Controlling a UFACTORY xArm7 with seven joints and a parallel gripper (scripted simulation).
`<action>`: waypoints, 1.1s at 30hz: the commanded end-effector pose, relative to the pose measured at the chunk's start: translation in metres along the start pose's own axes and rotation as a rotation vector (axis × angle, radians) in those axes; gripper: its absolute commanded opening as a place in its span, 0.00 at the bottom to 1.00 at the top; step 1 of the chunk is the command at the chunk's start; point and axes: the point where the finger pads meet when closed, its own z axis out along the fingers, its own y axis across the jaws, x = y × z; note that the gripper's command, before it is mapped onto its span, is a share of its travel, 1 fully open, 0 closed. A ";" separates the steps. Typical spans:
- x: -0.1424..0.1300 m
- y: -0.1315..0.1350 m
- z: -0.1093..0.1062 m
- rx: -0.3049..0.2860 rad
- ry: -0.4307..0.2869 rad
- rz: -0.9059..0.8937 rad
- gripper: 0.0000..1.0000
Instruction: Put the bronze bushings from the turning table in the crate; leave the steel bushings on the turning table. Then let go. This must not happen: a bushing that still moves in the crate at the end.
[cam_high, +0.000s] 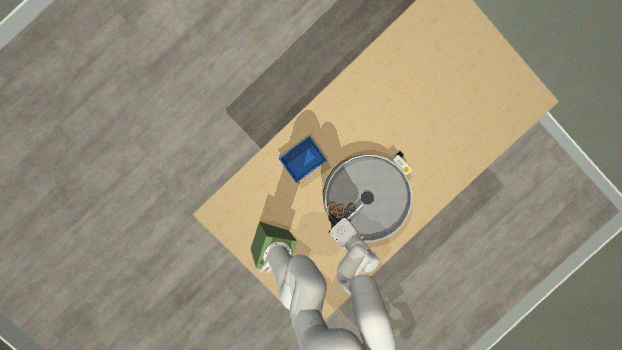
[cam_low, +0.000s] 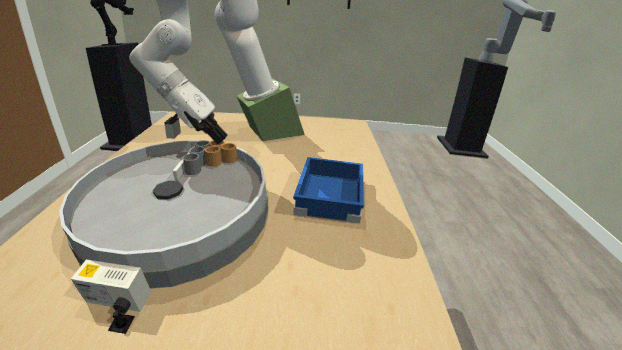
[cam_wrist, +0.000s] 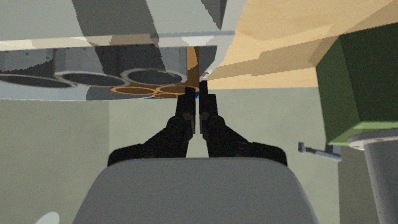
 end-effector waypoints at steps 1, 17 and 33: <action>0.000 -0.001 -0.001 0.002 0.002 -0.001 0.00; 0.000 -0.001 -0.001 0.002 0.002 -0.001 0.00; -0.030 -0.001 -0.036 0.002 0.002 -0.001 0.00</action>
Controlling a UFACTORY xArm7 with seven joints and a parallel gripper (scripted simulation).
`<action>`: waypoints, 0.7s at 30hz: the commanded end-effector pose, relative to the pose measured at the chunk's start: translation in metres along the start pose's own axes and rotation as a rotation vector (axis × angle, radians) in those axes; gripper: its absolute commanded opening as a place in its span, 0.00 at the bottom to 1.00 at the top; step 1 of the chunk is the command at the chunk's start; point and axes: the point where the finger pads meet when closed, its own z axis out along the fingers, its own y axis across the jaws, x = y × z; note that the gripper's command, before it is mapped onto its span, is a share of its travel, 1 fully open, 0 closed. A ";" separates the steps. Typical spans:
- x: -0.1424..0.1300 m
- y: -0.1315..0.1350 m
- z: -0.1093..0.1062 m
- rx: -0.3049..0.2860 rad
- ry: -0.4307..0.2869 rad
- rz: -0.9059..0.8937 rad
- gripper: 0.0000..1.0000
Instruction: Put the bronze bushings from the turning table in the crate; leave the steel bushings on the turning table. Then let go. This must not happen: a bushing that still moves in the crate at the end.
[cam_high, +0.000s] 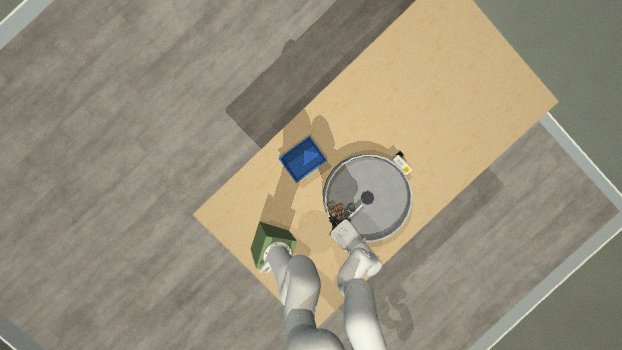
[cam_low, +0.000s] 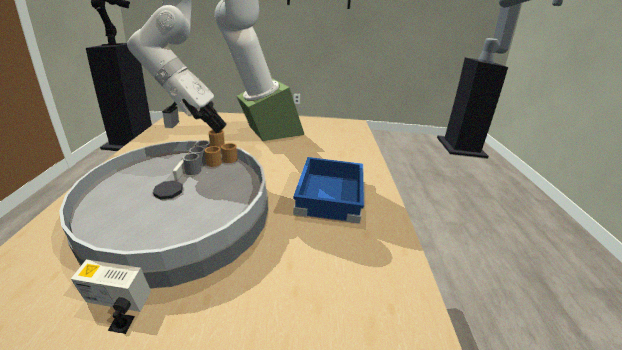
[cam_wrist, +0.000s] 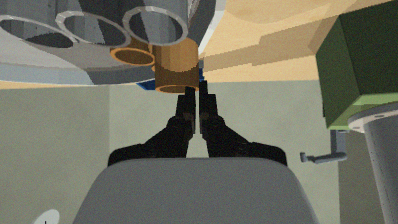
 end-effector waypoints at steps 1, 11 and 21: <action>-0.012 0.000 -0.016 0.001 0.002 -0.002 0.00; -0.024 0.000 -0.030 0.001 0.002 -0.002 0.00; -0.024 0.000 -0.030 0.001 0.002 -0.002 0.00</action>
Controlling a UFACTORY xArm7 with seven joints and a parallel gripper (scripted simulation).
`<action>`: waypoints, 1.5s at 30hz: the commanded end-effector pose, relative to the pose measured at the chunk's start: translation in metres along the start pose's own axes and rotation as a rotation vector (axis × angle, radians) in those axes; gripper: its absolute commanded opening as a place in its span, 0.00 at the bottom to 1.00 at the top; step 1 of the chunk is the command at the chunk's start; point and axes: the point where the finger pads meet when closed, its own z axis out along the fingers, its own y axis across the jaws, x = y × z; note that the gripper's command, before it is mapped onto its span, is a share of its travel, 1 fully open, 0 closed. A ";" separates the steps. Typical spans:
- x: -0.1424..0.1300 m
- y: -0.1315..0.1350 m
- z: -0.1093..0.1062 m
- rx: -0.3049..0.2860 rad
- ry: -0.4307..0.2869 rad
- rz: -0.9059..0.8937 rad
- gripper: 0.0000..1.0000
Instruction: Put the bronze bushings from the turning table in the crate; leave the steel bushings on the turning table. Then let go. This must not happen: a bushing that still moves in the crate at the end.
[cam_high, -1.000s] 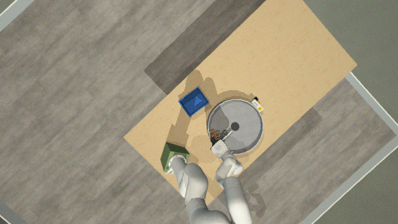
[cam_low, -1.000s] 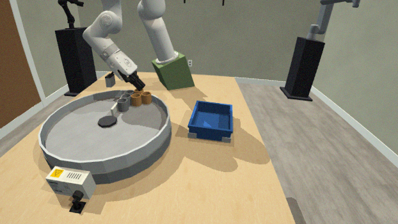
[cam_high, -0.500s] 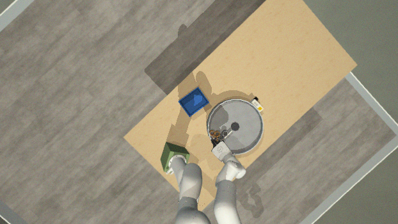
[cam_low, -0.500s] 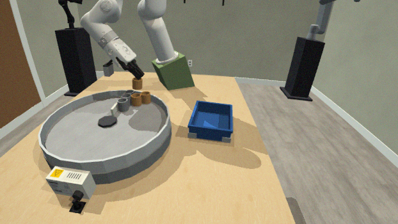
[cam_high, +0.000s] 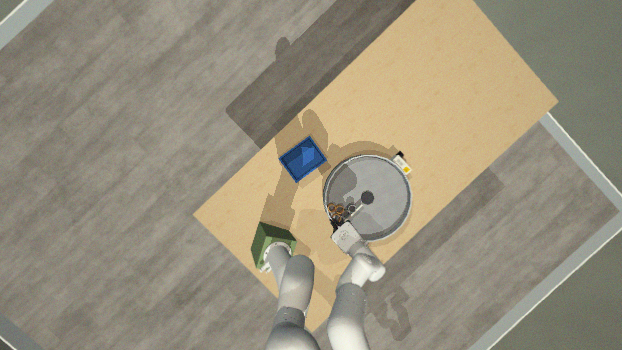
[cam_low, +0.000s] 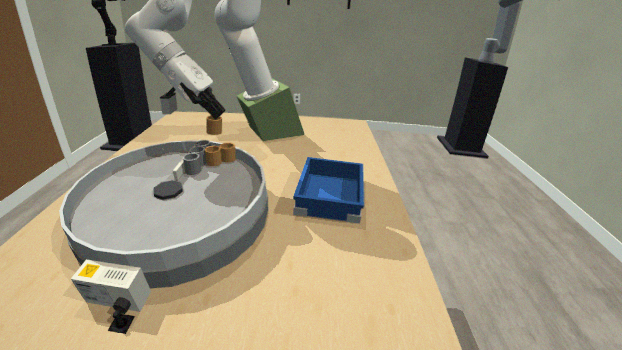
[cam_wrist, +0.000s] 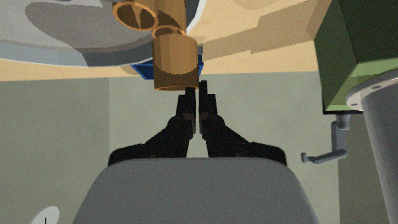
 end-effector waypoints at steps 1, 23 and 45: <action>0.000 -0.001 -0.001 0.002 0.002 -0.002 0.00; -0.086 -0.089 0.080 0.024 0.088 -0.037 0.00; -0.210 -0.082 0.178 0.008 0.016 -0.011 0.00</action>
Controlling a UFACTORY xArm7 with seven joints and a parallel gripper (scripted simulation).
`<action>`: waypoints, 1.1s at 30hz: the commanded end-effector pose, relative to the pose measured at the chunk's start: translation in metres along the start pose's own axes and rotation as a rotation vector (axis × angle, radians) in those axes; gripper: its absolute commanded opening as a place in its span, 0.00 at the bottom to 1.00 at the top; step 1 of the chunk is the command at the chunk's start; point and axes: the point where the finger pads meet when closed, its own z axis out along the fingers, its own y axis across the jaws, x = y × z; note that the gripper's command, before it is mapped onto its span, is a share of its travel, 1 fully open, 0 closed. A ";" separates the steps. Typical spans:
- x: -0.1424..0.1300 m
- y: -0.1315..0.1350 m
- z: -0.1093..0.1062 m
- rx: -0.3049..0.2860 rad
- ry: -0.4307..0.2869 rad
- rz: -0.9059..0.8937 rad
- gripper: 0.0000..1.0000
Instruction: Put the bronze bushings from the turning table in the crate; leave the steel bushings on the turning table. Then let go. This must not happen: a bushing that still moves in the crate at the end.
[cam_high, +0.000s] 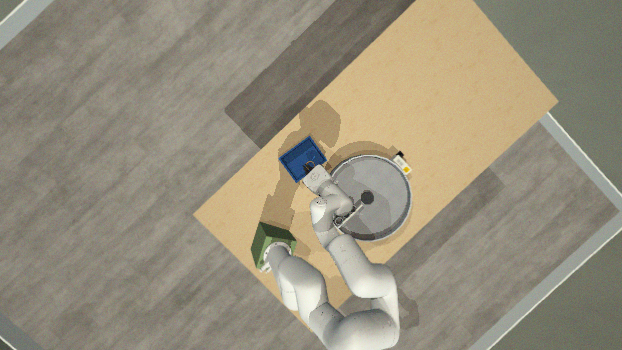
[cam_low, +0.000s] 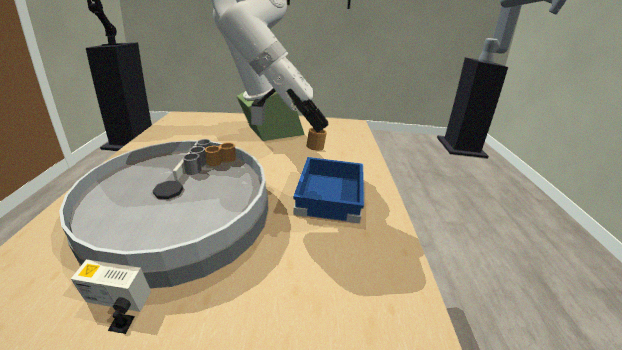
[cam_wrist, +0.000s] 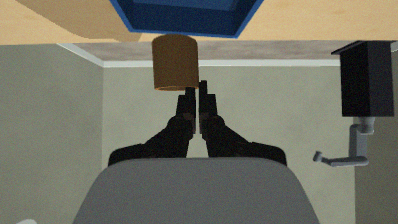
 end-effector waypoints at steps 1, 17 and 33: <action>-0.018 -0.002 0.027 -0.006 0.010 0.011 0.00; -0.028 0.002 0.034 -0.010 0.001 0.017 0.00; -0.030 0.003 0.035 -0.010 0.001 0.017 0.00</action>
